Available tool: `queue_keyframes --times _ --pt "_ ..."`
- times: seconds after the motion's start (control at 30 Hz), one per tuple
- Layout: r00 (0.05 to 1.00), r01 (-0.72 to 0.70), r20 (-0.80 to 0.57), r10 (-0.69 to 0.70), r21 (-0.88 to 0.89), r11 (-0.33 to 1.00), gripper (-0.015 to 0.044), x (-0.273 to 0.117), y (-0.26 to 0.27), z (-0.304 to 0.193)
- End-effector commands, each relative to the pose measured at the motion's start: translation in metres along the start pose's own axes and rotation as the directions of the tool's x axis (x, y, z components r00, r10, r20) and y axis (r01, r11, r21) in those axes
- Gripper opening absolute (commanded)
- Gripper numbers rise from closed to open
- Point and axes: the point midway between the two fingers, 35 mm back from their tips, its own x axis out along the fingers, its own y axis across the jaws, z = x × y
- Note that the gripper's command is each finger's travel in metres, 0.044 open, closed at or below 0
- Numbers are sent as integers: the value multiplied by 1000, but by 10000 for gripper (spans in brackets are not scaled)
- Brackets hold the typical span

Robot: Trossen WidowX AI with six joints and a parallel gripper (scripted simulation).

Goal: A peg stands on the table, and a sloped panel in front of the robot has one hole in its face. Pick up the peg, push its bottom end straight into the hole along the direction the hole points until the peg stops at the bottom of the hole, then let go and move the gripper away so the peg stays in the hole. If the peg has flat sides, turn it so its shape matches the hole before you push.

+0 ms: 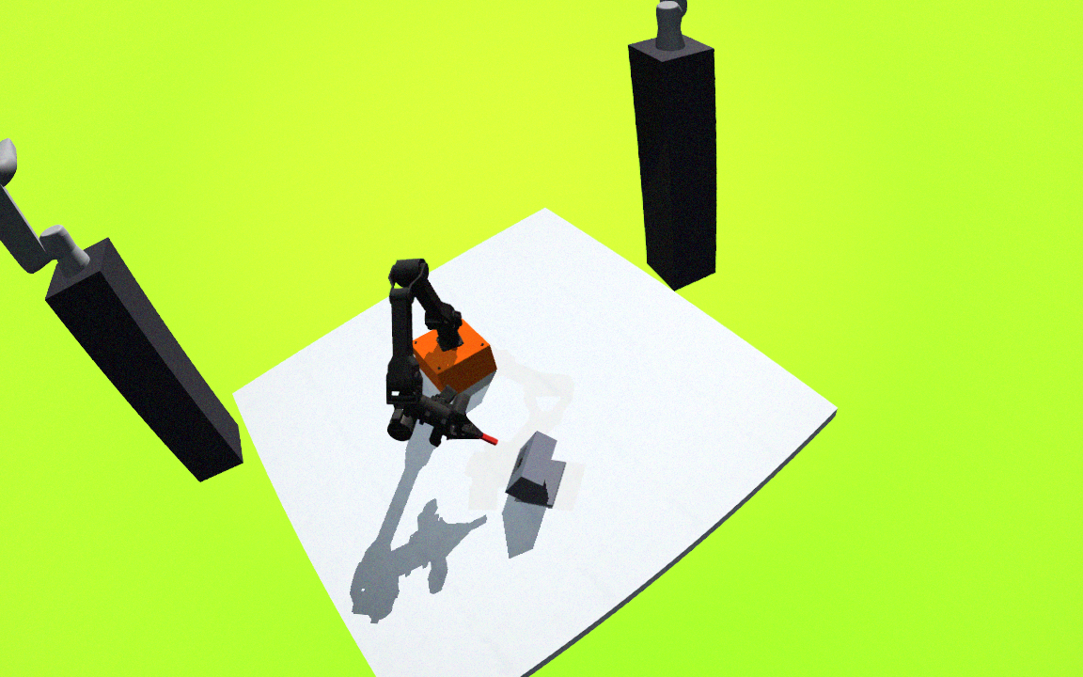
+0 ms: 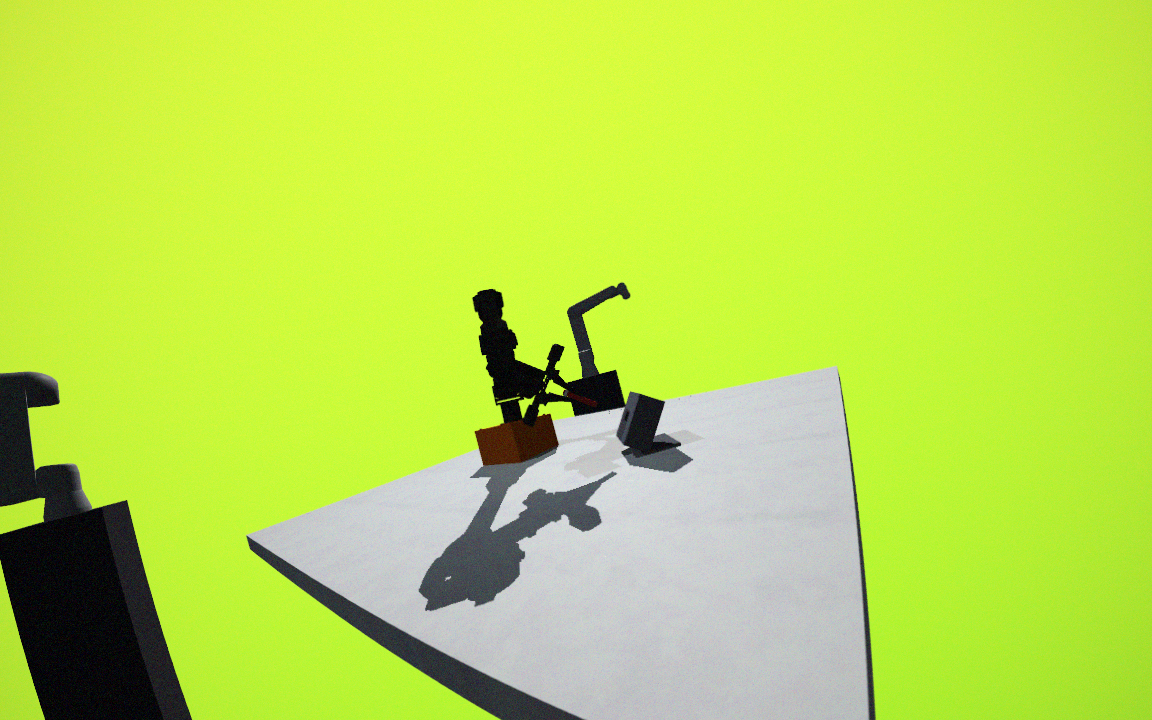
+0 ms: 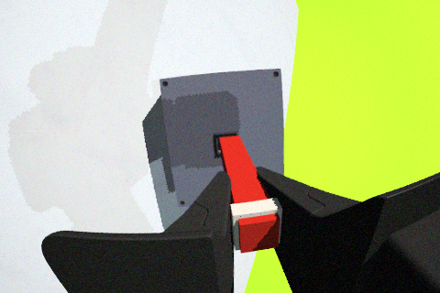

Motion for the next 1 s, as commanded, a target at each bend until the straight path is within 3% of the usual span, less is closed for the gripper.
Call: queue_keyframes --times 0.0,0.97 --pt "1000 21 -14 -21 -4 1000 0 -5 2 -4" --pt "998 53 -43 -53 -3 999 0 24 3 -15"
